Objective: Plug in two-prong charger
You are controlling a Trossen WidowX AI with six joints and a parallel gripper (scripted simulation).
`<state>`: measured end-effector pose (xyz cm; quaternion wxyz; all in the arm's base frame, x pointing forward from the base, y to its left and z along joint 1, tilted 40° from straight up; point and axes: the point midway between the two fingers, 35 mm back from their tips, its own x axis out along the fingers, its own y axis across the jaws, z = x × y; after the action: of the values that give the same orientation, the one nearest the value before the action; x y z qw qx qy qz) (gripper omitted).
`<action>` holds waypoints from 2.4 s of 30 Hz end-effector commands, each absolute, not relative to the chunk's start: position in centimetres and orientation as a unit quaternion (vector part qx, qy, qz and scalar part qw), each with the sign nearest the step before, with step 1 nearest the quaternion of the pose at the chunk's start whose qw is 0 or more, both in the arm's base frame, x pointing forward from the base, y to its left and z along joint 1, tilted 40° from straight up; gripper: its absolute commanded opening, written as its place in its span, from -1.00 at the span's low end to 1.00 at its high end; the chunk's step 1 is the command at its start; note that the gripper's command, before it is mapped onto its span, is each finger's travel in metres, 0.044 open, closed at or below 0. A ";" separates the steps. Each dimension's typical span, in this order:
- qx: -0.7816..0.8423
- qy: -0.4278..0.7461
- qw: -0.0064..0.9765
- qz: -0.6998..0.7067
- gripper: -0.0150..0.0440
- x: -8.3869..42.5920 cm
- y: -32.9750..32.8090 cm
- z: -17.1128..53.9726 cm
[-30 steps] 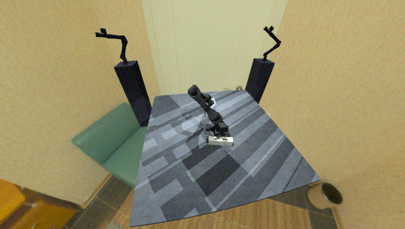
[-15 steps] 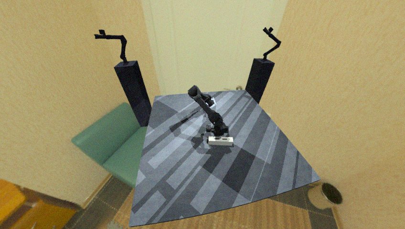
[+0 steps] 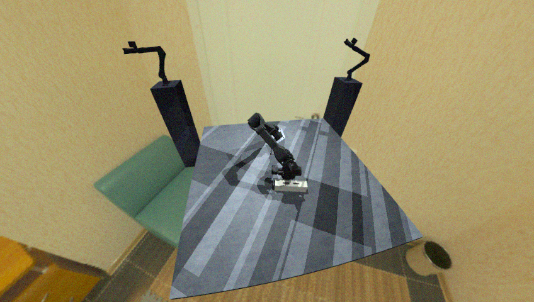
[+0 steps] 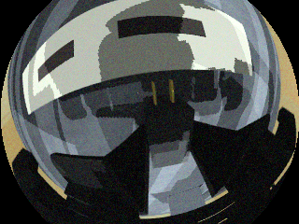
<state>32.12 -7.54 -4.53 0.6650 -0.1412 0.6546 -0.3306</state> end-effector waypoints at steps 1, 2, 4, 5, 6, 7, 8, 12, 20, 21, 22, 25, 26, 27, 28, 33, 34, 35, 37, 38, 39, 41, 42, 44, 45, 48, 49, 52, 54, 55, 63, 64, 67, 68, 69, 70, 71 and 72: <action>-0.145 0.655 0.664 -0.330 -0.49 32.3 -7.6 -4.5; -0.145 0.655 0.664 -0.330 -0.49 32.3 -7.6 -4.5; -0.145 0.655 0.664 -0.330 -0.49 32.3 -7.7 -4.5; -0.145 0.655 0.664 -0.330 -0.49 32.4 -7.7 -4.4; -0.145 0.655 0.664 -0.330 -0.49 32.4 -7.7 -4.4; -0.145 0.655 0.664 -0.330 -0.49 32.4 -7.7 -4.4; -0.145 0.655 0.664 -0.330 -0.49 32.4 -7.7 -4.4; -0.145 0.655 0.664 -0.330 -0.49 32.6 -7.7 -4.4; -0.145 0.655 0.664 -0.330 -0.49 32.7 -7.7 -4.4; -0.145 0.655 0.664 -0.330 -0.49 32.7 -7.7 -4.4; -0.145 0.655 0.664 -0.330 -0.49 32.7 -7.7 -4.4; -0.145 0.655 0.664 -0.330 -0.49 32.7 -7.7 -4.4; -0.145 0.655 0.664 -0.330 -0.49 32.8 -7.7 -4.4; -0.145 0.655 0.664 -0.330 -0.49 32.8 -7.7 -4.4; -0.145 0.655 0.664 -0.330 -0.49 32.8 -7.7 -4.4; -0.145 0.655 0.664 -0.331 -0.49 33.0 -7.8 -4.3; -0.145 0.655 0.664 -0.331 -0.49 33.0 -7.8 -4.3; -0.145 0.655 0.664 -0.331 -0.49 33.1 -7.8 -4.3; -0.145 0.655 0.664 -0.331 -0.49 33.1 -7.8 -4.3; -0.145 0.655 0.664 -0.331 -0.49 33.2 -7.8 -4.3; -0.145 0.655 0.664 -0.331 -0.49 33.2 -7.8 -4.3; -0.145 0.655 0.664 -0.331 -0.49 33.3 -7.8 -4.3; -0.145 0.655 0.664 -0.331 -0.49 33.3 -7.8 -4.3; -0.145 0.655 0.664 -0.331 -0.49 33.3 -7.8 -4.3; -0.145 0.655 0.664 -0.331 -0.49 33.4 -7.9 -4.3; -0.145 0.655 0.664 -0.331 -0.49 33.5 -7.9 -4.3; -0.145 0.655 0.664 -0.331 -0.49 33.5 -7.9 -4.3; -0.145 0.655 0.664 -0.331 -0.49 33.6 -7.9 -4.2; -0.145 0.655 0.664 -0.331 -0.49 33.7 -7.9 -4.2; -0.145 0.655 0.664 -0.331 -0.49 33.7 -7.9 -4.2; -0.145 0.655 0.664 -0.331 -0.49 33.9 -8.0 -4.2; -0.145 0.655 0.664 -0.331 -0.49 34.0 -8.0 -4.2; -0.145 0.655 0.664 -0.331 -0.49 34.0 -8.0 -4.2; -0.145 0.655 0.664 -0.331 -0.49 34.1 -8.0 -4.1; -0.145 0.655 0.664 -0.331 -0.49 34.1 -8.0 -4.1; -0.145 0.655 0.664 -0.331 -0.49 34.1 -8.0 -4.1; -0.145 0.655 0.664 -0.331 -0.49 34.2 -8.0 -4.1; -0.145 0.655 0.664 -0.331 -0.49 34.2 -8.0 -4.1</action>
<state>33.76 -7.88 -4.21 0.6615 -0.1444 0.6584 -0.3288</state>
